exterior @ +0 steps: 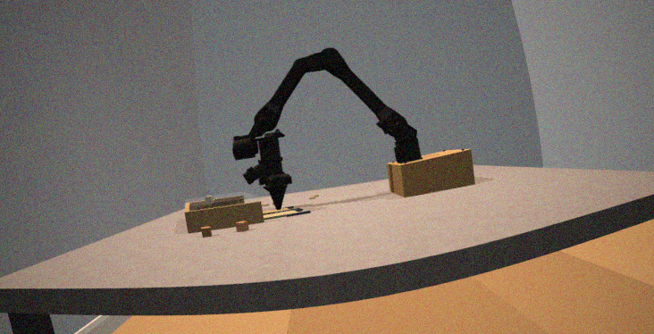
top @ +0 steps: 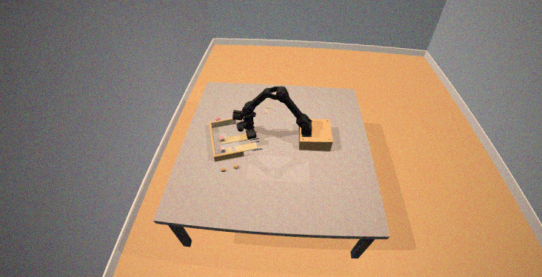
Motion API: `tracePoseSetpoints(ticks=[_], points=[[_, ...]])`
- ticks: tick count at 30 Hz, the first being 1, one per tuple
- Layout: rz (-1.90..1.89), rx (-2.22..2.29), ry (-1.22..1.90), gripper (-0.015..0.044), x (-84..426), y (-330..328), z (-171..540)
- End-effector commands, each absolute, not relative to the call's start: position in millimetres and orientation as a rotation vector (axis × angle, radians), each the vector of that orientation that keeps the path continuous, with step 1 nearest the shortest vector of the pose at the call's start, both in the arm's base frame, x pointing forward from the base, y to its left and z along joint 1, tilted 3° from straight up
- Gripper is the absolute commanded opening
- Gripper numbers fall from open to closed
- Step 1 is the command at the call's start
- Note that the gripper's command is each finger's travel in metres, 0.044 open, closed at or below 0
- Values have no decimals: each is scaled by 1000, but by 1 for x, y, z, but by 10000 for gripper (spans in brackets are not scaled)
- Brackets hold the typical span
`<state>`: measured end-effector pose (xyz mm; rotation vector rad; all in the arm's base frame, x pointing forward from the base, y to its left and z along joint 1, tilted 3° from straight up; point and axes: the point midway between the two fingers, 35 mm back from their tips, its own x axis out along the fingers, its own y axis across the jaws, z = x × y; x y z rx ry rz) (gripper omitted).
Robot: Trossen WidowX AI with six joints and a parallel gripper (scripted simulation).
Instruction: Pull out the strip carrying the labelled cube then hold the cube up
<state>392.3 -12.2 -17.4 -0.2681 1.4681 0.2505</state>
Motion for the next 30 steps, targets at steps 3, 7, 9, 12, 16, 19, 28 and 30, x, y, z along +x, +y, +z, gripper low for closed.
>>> tracePoseSetpoints(ticks=[3,7,9,12,16,19,28,30], points=[[252,-267,1466,0,393,-12,-18],[252,-267,1466,0,393,-12,-19],[252,-267,1466,0,393,-12,-19],[252,-267,1466,0,393,-12,-19],[252,-267,1466,0,393,-12,-19],[252,-267,1466,0,393,-12,-20],[252,-267,1466,0,392,-12,-20],[252,-267,1467,0,390,-13,-21]])
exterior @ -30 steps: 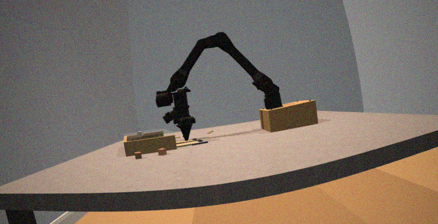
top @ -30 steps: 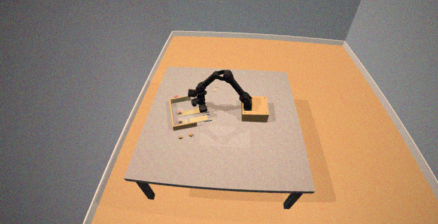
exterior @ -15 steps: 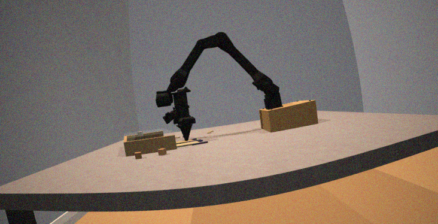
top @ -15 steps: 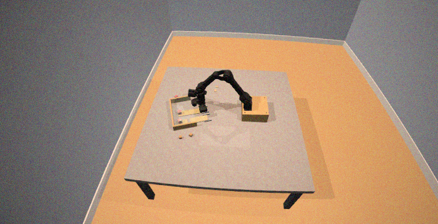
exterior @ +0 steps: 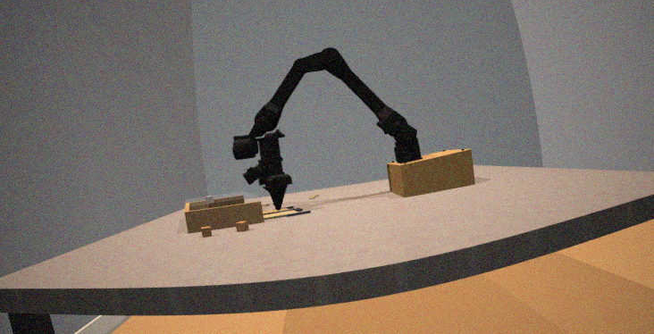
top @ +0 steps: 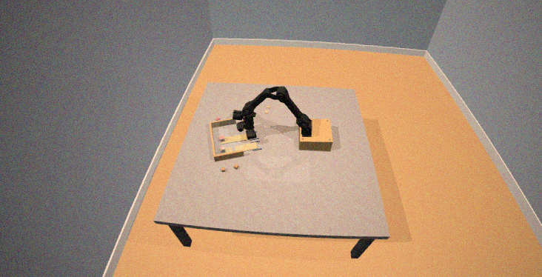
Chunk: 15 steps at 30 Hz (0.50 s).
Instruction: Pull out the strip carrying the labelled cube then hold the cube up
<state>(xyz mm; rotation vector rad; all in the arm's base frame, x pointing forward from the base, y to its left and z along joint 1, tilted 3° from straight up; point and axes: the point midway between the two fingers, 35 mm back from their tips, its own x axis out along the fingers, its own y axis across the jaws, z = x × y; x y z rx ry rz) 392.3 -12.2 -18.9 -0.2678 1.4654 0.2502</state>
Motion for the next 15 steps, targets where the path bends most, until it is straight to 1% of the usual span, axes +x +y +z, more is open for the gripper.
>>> tracePoseSetpoints(ticks=[1,15], points=[[252,-267,1467,0,388,-14,-21],[252,-267,1469,0,367,-22,-24]])
